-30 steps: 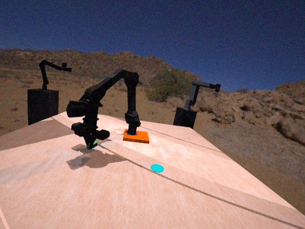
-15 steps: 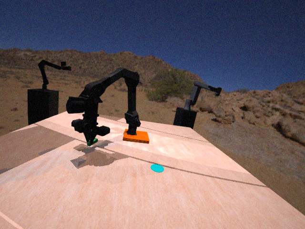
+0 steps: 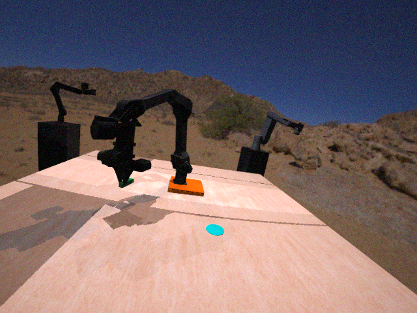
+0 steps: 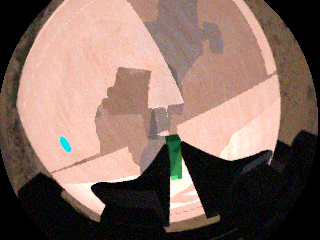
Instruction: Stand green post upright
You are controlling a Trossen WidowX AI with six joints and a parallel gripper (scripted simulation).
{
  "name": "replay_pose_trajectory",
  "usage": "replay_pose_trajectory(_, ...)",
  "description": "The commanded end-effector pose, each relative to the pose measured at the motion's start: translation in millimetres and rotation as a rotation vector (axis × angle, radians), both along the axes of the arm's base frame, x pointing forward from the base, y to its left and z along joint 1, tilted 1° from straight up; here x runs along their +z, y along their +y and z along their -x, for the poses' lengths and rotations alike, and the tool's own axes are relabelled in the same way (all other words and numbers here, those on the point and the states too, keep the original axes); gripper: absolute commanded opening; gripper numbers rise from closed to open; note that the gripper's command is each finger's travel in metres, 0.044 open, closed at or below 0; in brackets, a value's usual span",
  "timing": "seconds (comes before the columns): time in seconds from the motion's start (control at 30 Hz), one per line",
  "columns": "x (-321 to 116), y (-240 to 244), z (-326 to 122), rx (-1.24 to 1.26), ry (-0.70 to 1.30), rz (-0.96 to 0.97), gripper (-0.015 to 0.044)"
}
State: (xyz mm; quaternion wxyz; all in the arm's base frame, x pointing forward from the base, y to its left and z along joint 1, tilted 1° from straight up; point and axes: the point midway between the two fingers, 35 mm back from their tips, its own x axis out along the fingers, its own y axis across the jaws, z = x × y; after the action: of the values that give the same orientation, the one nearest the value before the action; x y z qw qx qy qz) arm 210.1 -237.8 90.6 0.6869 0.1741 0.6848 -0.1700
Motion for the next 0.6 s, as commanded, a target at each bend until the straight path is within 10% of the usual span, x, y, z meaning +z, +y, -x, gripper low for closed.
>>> replay_pose_trajectory(0.0,17,-1,-1,-0.002,-0.009,0.008,0.0023)
replay_pose_trajectory(0.57,51,5,2,0.008,-0.009,0.009,0.0023)
